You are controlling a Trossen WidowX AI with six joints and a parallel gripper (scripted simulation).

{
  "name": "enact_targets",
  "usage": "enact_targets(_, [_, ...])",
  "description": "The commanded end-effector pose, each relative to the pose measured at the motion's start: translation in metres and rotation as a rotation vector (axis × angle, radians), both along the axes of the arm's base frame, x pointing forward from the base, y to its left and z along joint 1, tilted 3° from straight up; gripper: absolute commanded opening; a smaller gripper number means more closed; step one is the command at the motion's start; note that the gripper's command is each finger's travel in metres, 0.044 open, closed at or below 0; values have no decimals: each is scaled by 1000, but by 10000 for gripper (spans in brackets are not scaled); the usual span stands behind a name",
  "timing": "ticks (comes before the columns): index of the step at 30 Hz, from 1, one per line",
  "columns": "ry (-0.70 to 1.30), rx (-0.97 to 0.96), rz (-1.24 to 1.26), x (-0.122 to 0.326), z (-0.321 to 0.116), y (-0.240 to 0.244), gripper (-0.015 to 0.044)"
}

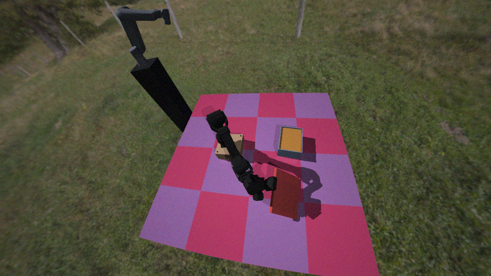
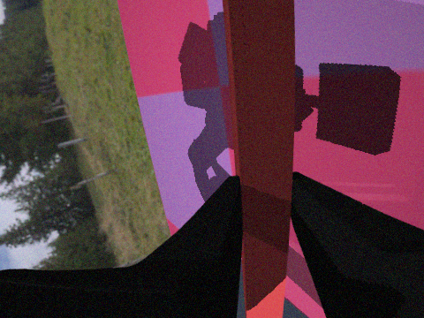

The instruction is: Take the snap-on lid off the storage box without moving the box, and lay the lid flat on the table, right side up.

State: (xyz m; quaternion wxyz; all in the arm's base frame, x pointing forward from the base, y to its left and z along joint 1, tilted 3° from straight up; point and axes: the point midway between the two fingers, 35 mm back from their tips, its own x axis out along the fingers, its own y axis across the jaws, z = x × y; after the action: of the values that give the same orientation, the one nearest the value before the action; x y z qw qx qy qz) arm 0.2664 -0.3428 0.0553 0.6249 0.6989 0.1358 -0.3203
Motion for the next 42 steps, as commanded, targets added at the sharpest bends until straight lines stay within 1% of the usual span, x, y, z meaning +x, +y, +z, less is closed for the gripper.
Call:
enact_targets(1, [15,15,-4,-1,-11,2,0])
enact_targets(42, [15,15,-4,0,-44,3,0])
